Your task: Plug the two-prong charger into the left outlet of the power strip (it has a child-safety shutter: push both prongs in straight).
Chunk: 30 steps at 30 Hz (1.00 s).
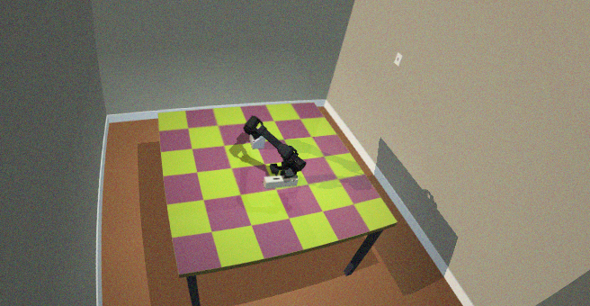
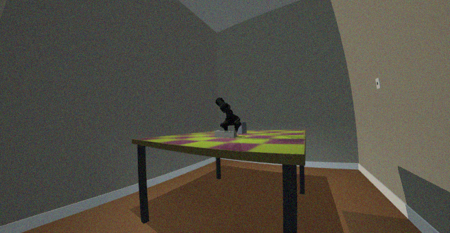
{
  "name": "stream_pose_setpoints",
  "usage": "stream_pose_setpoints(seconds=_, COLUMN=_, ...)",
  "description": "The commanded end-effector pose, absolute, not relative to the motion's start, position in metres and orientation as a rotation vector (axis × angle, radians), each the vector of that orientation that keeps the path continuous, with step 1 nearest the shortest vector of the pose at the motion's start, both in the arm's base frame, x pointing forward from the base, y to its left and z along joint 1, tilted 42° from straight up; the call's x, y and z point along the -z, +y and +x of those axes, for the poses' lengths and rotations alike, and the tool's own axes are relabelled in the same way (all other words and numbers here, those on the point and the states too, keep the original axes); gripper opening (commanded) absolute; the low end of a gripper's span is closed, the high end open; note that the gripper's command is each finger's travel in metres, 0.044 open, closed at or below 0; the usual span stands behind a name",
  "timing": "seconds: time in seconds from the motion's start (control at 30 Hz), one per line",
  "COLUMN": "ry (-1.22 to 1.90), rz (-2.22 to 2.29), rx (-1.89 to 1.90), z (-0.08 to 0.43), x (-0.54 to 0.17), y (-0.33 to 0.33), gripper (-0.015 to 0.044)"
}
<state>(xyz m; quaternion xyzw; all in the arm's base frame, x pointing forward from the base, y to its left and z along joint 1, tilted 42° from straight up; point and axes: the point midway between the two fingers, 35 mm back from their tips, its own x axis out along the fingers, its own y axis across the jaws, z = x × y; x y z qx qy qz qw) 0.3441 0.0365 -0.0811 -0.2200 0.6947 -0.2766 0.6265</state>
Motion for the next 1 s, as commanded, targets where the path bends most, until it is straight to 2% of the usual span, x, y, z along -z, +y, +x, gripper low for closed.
stream_pose_setpoints(seconds=0.0, ry=1.591, rz=-0.508, rx=0.638, z=0.3413, x=0.0816, y=0.0359, gripper=0.044)
stream_pose_setpoints(seconds=0.97, ry=1.574, rz=-0.506, rx=0.637, z=0.3337, x=0.0818, y=0.0362, gripper=0.044)
